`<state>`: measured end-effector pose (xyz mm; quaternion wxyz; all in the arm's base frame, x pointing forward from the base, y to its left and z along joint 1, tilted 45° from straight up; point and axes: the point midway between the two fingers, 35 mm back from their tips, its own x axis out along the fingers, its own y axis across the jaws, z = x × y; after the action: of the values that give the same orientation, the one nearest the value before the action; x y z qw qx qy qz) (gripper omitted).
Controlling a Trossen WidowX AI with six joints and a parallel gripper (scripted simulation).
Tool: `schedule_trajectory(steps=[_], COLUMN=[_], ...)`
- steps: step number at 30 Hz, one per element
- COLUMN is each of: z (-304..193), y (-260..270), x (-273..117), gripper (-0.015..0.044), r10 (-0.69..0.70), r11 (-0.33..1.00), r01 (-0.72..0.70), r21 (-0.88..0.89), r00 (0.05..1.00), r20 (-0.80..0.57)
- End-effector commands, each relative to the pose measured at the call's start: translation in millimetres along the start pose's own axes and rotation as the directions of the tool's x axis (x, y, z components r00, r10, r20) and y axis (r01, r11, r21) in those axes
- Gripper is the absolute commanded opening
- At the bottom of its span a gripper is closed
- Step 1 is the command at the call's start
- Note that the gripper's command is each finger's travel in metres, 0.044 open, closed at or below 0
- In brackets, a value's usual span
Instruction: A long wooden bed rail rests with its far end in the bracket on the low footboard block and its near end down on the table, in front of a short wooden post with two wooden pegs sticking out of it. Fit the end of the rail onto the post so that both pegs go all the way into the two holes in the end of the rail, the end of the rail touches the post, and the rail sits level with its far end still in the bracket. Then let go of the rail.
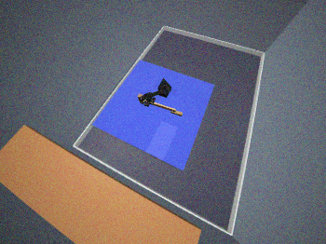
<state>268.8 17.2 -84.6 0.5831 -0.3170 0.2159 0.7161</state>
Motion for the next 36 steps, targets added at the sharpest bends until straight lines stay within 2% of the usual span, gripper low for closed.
schedule_trajectory(steps=[1, 36], z=[-4.0, -13.1], y=[-2.7, -2.7], x=[-3.0, -3.4], gripper=[0.0000, 0.0000], r10=[-0.010, -0.010], r11=[1.000, 1.000], r01=[0.010, 0.010], r21=[-0.003, -0.003], r00=[1.000, 1.000], r20=[-0.006, -0.007])
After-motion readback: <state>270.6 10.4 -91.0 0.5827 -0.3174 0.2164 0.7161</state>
